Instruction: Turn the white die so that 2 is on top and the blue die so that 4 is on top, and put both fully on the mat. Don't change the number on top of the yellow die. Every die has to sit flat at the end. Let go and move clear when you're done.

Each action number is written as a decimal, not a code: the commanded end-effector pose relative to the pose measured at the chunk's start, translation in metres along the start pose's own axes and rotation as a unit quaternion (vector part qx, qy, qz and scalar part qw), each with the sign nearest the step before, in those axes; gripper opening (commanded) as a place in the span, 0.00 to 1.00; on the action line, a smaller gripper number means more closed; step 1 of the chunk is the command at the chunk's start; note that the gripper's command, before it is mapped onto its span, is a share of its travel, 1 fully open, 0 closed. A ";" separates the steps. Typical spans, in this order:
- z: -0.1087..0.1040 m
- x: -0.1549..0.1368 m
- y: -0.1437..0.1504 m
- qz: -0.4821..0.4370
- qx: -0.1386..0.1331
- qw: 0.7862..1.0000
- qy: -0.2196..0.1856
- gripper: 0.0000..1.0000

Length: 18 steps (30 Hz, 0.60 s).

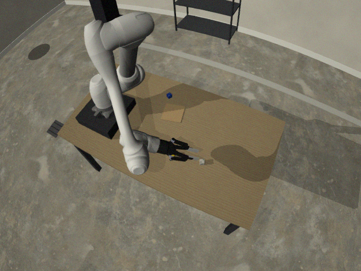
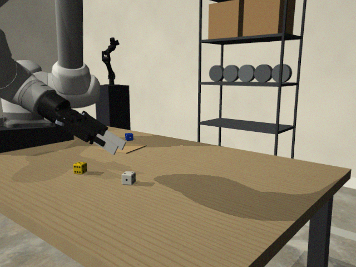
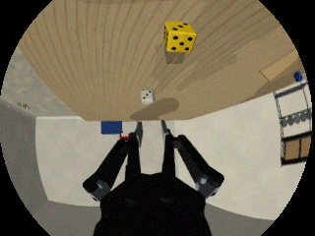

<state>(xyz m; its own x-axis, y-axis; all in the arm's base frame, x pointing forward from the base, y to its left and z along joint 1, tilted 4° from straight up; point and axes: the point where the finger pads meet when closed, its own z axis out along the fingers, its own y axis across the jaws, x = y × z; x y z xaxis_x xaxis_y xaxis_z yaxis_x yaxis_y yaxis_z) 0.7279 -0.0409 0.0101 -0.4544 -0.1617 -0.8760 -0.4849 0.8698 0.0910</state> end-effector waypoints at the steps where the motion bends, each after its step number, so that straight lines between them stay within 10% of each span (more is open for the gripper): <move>1: 0.005 -0.007 0.007 0.000 -0.017 1.000 0.004 0.35; 9: 0.037 -0.026 0.071 0.023 -0.150 0.985 0.080 0.35; 18: 0.046 -0.022 0.100 0.032 -0.211 0.957 0.199 0.35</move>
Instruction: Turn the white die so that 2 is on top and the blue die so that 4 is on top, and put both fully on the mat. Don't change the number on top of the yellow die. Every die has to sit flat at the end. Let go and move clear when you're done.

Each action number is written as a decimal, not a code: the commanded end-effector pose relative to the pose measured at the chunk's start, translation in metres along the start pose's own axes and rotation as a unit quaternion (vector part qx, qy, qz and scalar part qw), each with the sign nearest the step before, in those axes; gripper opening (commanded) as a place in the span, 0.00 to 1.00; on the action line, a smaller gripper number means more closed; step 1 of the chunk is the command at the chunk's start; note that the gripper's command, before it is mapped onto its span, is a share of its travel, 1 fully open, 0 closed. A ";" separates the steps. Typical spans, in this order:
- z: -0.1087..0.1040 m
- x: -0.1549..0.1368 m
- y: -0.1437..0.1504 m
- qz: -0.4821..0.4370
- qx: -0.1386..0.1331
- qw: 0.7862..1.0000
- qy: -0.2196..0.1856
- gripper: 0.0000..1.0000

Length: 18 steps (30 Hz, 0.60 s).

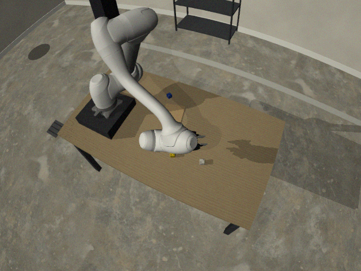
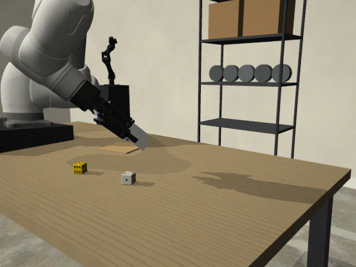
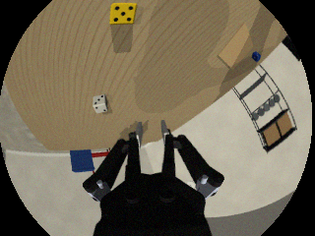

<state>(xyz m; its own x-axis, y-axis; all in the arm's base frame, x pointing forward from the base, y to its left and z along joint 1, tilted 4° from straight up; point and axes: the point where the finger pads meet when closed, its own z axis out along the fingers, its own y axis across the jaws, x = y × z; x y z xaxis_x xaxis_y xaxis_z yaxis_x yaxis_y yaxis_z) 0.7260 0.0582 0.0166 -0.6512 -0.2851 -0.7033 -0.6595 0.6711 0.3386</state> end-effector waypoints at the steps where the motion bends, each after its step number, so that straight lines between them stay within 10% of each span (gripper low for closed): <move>1: 0.009 -0.001 0.012 0.013 -0.036 0.996 0.077 0.35; 9: 0.004 0.005 0.003 0.035 -0.021 0.979 0.202 0.35; 18: -0.017 -0.004 -0.031 0.055 0.055 0.947 0.310 0.35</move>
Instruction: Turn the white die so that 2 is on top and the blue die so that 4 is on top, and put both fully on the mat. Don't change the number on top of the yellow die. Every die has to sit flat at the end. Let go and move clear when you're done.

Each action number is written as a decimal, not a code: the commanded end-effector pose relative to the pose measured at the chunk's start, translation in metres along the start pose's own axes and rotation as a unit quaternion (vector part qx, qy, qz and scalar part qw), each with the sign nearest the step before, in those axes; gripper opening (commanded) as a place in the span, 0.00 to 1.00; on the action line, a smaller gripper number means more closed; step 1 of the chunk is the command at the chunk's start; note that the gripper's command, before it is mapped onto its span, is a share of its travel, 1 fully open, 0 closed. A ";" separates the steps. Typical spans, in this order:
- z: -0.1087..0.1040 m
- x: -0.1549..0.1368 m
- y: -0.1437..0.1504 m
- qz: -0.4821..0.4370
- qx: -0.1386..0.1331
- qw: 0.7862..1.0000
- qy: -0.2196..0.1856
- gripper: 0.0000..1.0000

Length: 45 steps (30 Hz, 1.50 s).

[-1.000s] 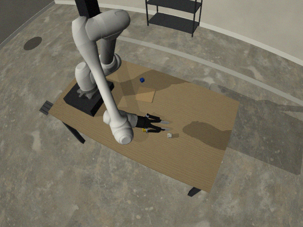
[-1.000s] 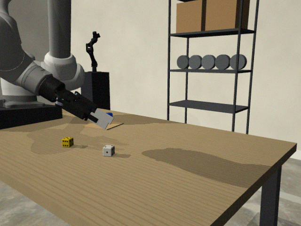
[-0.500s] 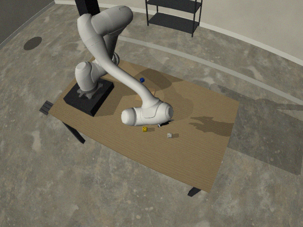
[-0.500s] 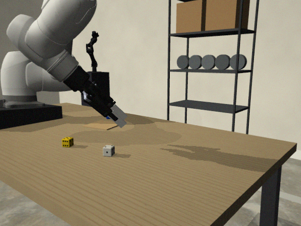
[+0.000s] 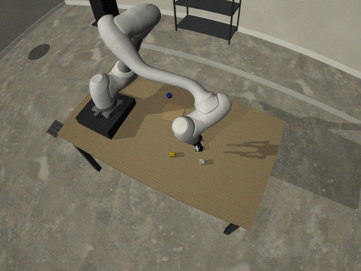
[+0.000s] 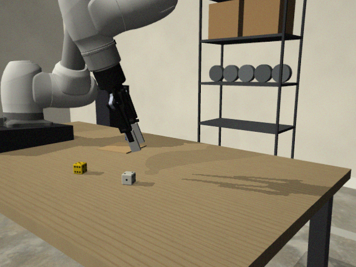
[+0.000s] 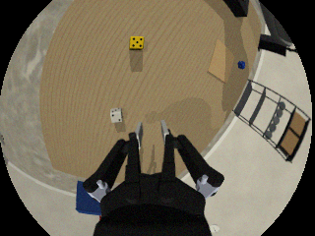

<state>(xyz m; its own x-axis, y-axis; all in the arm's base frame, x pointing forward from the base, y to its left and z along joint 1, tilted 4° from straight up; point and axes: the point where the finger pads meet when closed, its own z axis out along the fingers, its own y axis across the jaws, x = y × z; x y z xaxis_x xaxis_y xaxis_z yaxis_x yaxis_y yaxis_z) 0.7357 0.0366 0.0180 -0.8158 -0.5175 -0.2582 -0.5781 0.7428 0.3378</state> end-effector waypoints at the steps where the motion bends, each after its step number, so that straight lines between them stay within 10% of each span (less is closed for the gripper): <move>1: -0.013 -0.003 -0.020 0.024 0.046 0.996 0.070 0.35; 7: -0.043 -0.015 -0.052 0.055 0.126 0.984 0.116 0.35; 12: -0.050 -0.018 -0.058 0.061 0.143 0.980 0.122 0.35; 13: -0.050 -0.018 -0.058 0.061 0.143 0.980 0.122 1.00; 35: -0.028 0.001 -0.066 0.222 0.161 0.957 0.097 1.00; 36: -0.028 0.001 -0.066 0.222 0.161 0.957 0.097 0.35; 45: -0.028 0.001 -0.066 0.222 0.161 0.957 0.097 0.35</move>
